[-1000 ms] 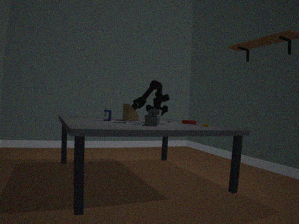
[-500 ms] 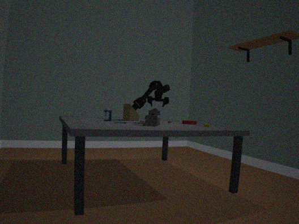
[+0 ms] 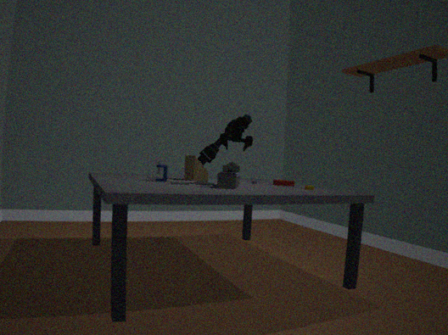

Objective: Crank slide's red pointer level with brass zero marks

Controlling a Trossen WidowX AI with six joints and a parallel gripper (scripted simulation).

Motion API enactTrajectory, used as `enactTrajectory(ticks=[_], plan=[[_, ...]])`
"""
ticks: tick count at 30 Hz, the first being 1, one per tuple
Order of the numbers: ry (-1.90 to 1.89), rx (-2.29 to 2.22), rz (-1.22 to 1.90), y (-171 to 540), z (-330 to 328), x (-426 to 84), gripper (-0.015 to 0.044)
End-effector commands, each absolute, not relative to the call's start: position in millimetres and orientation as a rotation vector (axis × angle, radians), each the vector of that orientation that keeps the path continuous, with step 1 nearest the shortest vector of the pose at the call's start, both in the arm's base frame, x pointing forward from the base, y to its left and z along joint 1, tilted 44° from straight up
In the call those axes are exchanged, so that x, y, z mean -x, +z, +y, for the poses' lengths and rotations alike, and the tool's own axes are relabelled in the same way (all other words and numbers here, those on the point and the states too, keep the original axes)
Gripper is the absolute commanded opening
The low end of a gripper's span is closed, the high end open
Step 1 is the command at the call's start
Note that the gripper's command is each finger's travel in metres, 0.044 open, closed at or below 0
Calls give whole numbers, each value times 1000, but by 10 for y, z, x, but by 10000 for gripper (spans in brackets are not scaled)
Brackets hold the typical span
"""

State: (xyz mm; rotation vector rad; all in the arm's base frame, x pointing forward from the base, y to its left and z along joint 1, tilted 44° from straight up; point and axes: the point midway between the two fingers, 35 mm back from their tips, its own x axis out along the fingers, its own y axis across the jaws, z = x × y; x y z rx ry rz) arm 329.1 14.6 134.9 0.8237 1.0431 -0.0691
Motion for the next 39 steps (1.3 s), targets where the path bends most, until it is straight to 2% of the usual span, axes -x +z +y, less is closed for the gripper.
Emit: enactTrajectory(ticks=[1,24,39], plan=[[14,-781,1061,1254,73,-3418,440],[492,-559,902,601,-614,-3971,440],[496,-558,899,206,-251,-3930,440]])
